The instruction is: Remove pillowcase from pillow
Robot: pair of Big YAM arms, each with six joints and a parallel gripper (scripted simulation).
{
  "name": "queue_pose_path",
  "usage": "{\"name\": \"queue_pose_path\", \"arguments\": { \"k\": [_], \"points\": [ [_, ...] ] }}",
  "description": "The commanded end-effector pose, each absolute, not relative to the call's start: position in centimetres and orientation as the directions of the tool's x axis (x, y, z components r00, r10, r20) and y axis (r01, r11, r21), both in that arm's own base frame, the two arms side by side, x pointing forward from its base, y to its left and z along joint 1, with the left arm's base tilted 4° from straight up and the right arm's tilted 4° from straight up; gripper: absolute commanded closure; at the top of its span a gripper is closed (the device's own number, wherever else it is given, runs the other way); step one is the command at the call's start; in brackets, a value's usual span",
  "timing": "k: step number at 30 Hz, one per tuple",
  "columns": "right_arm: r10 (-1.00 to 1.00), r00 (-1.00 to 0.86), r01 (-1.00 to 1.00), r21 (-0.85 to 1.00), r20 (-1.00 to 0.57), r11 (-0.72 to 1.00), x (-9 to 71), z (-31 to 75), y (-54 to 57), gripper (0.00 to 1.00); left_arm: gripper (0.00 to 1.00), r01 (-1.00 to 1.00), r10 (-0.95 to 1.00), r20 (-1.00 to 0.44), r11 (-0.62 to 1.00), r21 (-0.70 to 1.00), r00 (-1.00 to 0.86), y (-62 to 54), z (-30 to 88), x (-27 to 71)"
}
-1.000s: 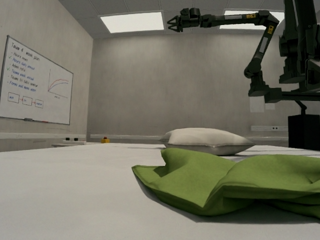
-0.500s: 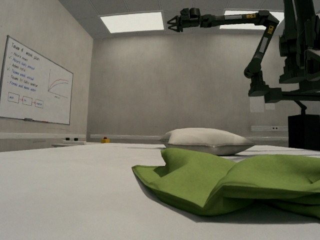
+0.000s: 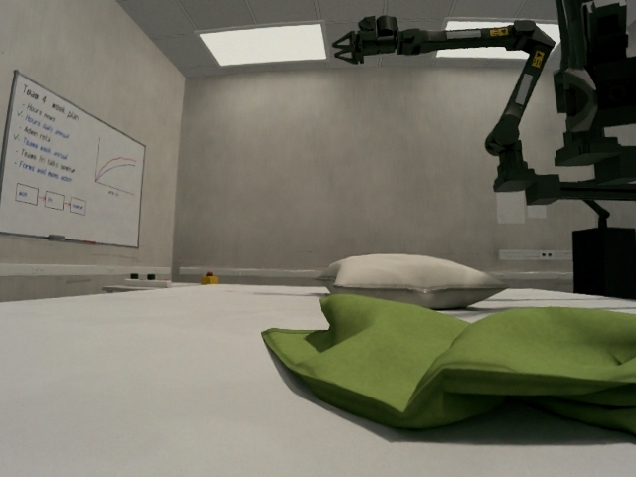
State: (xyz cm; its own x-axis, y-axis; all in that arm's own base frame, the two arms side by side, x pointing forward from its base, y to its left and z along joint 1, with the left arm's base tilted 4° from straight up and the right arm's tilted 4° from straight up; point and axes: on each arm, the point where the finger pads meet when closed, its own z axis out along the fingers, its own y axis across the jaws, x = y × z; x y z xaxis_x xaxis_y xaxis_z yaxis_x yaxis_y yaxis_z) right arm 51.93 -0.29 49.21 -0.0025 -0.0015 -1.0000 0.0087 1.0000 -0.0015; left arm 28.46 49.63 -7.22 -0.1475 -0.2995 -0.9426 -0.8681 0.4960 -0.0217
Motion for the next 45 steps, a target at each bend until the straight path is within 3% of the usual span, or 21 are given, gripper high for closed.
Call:
{"name": "queue_pose_path", "arguments": {
  "k": [1,28,45],
  "points": [
    [-0.013,0.052,0.010,-0.012,-0.999,1.000,51.2,52.3,-0.4,0.40,0.40,-0.849,-0.277,-0.947,0.528,-0.009,-0.162,49.7,-5.3,30.9],
    [0.011,0.055,-0.011,0.011,-0.998,1.000,51.2,51.7,0.4,0.40,0.40,-0.574,-0.112,-0.980,0.819,0.002,-0.163,36.5,16.5,52.1],
    [0.014,0.046,-0.012,0.013,-0.999,1.000,51.2,51.4,0.5,0.40,0.40,-0.375,-0.033,-0.995,0.927,0.007,-0.099,23.3,30.9,57.9]
  ]
}}
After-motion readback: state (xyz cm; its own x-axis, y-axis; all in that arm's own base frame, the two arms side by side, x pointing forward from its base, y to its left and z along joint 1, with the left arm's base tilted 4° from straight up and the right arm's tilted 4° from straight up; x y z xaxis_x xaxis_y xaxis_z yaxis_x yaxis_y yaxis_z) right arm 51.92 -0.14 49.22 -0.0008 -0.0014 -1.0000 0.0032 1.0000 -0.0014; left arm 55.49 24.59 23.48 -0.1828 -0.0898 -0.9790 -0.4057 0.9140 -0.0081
